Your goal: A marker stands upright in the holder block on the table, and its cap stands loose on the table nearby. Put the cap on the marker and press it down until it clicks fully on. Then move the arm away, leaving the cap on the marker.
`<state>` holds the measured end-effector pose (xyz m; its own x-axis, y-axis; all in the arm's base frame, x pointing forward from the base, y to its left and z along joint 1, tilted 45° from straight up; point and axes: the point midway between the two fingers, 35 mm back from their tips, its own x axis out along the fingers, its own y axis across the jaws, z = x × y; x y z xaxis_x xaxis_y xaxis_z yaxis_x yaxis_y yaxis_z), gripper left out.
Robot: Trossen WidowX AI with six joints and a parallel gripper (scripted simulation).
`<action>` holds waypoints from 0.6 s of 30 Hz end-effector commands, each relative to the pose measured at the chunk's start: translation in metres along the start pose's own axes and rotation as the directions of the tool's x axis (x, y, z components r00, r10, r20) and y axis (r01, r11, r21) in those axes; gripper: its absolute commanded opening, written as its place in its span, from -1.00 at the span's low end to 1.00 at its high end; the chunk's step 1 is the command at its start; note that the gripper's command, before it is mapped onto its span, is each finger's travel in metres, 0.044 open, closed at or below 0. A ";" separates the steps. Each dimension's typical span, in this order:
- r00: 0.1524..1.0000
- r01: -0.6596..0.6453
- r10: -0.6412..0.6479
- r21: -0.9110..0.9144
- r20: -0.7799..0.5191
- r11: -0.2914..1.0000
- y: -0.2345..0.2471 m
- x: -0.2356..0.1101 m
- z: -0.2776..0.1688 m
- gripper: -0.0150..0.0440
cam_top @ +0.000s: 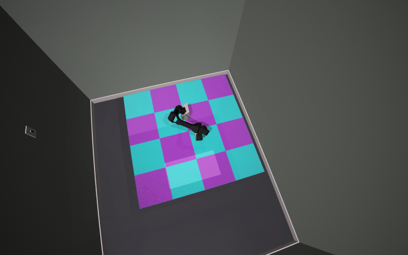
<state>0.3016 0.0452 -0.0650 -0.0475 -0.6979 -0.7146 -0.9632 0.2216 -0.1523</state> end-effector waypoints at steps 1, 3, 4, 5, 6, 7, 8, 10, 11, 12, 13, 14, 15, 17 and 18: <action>1.000 0.004 -0.004 -0.003 -0.003 1.000 0.000 0.002 0.000 -0.49; 1.000 0.004 -0.004 -0.003 -0.003 1.000 0.000 0.002 0.000 -0.49; 1.000 0.004 -0.004 -0.003 -0.003 1.000 0.000 0.002 0.000 -0.49; 1.000 -0.001 0.001 -0.002 -0.001 1.000 0.001 0.001 0.000 -0.40; 1.000 -0.001 0.001 -0.002 -0.001 1.000 0.001 0.001 0.000 -0.31; 1.000 -0.001 0.001 -0.002 -0.001 1.000 0.001 0.001 0.000 -0.22; 1.000 -0.001 0.001 -0.002 -0.001 1.000 0.001 0.001 0.000 -0.14; 1.000 -0.001 0.001 -0.002 -0.001 1.000 0.001 0.001 0.000 0.04; 1.000 -0.001 0.001 -0.002 -0.001 1.000 0.001 0.001 0.000 0.13; 1.000 -0.001 0.001 -0.002 -0.001 1.000 0.001 0.001 0.000 0.22; 1.000 -0.001 0.001 -0.002 -0.001 1.000 0.001 0.001 0.000 0.31; 1.000 -0.001 0.001 -0.002 -0.001 1.000 0.001 0.001 0.000 0.40; 1.000 -0.001 0.001 -0.002 -0.001 1.000 0.001 0.001 0.000 0.49; 1.000 -0.001 0.001 -0.002 -0.001 1.000 0.001 0.001 0.000 0.67; 1.000 -0.001 0.001 -0.002 -0.001 1.000 0.001 0.001 0.000 0.75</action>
<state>0.3007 0.0443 -0.0658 -0.0489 -0.6983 -0.7141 -0.9635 0.2213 -0.1504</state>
